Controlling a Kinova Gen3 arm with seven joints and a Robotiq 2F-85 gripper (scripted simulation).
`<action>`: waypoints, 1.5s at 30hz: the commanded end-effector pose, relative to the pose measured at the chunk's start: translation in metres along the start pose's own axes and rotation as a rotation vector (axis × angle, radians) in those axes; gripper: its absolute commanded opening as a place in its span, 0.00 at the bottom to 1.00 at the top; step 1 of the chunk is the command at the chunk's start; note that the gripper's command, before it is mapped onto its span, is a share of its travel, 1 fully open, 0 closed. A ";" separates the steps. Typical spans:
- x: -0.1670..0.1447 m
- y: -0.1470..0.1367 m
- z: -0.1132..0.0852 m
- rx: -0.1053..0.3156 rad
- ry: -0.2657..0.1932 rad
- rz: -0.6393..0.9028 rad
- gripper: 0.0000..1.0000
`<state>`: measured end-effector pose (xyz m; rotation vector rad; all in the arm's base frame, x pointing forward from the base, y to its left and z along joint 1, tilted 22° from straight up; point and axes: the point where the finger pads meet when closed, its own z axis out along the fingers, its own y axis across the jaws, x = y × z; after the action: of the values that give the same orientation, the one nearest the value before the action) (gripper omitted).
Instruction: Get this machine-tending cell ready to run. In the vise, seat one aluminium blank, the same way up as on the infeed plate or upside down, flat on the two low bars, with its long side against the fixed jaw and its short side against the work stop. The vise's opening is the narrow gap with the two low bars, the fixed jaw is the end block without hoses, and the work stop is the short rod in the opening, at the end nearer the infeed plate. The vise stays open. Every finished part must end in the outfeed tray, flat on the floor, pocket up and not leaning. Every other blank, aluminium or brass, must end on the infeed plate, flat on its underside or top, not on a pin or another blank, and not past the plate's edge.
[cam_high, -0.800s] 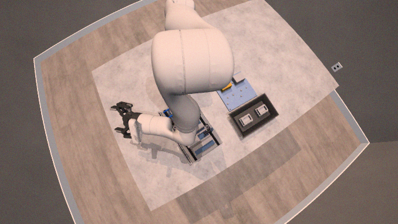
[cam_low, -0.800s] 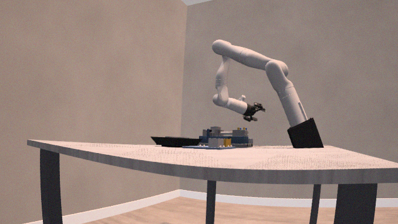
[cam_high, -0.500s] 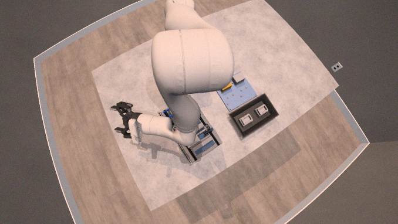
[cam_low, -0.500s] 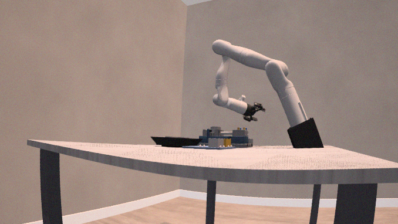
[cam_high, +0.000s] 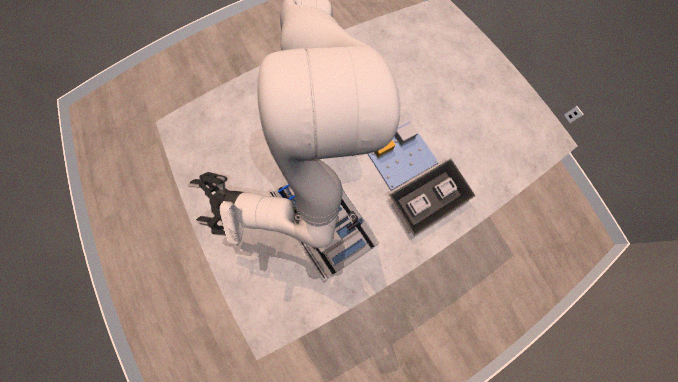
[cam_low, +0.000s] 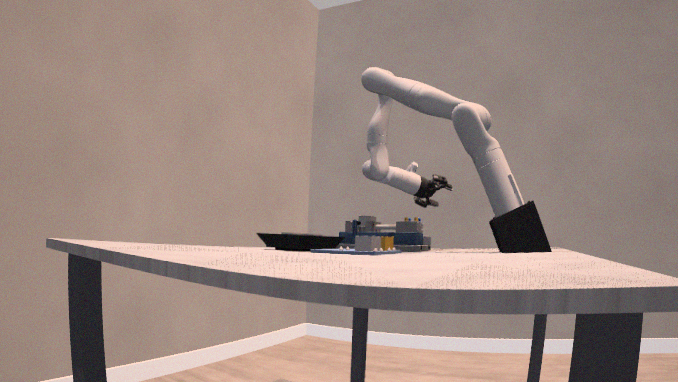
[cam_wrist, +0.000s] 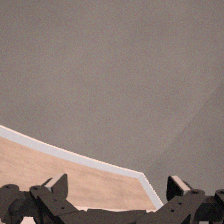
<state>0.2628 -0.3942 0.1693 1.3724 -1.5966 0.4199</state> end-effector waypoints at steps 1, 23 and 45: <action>-0.005 0.001 -0.009 0.018 -0.018 0.008 1.00; -0.101 0.062 -0.172 0.270 -0.315 -0.025 1.00; -0.202 0.126 -0.352 0.543 -0.646 -0.048 1.00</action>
<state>0.2800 0.0160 0.2085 2.0809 -2.0369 0.3979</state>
